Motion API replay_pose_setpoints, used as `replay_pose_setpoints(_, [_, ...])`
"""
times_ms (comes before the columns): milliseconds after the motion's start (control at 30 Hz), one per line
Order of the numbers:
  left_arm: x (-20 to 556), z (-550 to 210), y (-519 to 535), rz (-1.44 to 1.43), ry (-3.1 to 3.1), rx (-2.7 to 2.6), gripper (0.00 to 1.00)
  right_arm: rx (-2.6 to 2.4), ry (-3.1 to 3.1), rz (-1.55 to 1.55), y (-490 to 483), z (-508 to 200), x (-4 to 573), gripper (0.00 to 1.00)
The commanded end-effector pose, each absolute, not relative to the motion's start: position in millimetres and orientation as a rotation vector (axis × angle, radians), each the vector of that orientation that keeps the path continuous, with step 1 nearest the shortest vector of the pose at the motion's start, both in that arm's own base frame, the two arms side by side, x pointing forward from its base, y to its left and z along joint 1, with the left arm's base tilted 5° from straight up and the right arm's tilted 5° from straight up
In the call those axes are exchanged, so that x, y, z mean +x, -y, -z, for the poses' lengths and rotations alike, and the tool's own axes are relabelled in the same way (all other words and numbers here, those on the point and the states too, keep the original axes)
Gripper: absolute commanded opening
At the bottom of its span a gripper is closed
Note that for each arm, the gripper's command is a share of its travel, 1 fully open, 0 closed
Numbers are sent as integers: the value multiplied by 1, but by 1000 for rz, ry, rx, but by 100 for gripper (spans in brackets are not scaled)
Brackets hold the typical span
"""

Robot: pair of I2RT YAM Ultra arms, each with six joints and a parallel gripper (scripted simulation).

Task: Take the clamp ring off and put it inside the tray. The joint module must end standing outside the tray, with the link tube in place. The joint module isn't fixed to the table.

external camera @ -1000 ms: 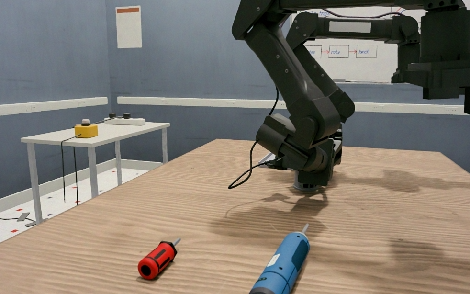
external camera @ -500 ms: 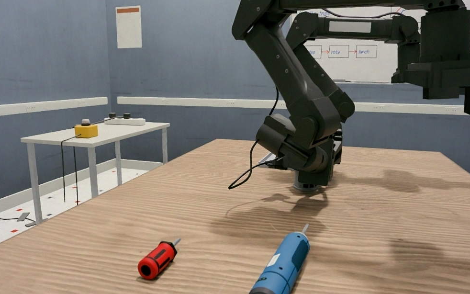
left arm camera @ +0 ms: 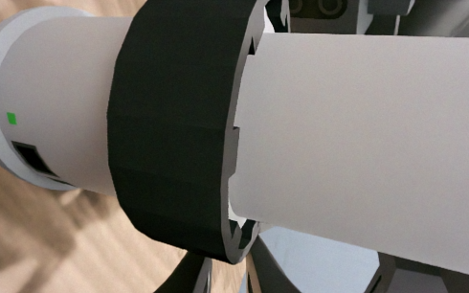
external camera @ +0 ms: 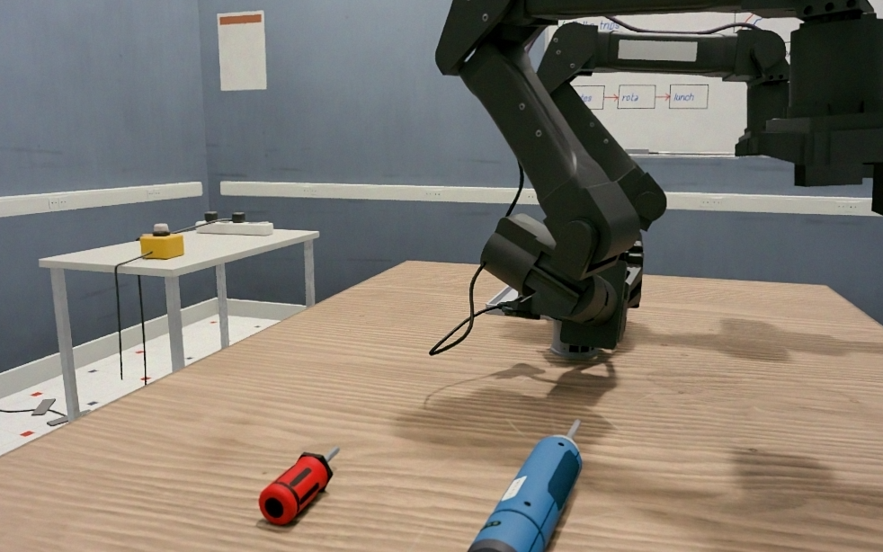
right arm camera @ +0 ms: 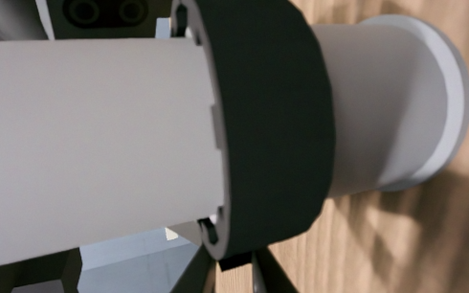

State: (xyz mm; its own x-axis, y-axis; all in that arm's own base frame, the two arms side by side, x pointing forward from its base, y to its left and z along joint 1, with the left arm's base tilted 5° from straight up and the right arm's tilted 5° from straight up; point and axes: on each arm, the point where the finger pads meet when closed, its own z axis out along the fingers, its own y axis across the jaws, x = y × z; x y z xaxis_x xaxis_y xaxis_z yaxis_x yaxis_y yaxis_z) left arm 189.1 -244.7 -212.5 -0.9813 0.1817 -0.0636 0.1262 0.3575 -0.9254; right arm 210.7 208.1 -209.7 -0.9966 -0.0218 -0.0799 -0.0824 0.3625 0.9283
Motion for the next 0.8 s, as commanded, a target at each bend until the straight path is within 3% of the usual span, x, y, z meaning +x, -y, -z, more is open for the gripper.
replay_pose_setpoints(0, [192,210,247,-1730,2563,-309,14,-117,-2569,-1724,-210,213,206,14])
replay_pose_setpoints(767, [192,210,247,-1730,2563,-309,12,-117,-2569,-1724,-210,213,206,12])
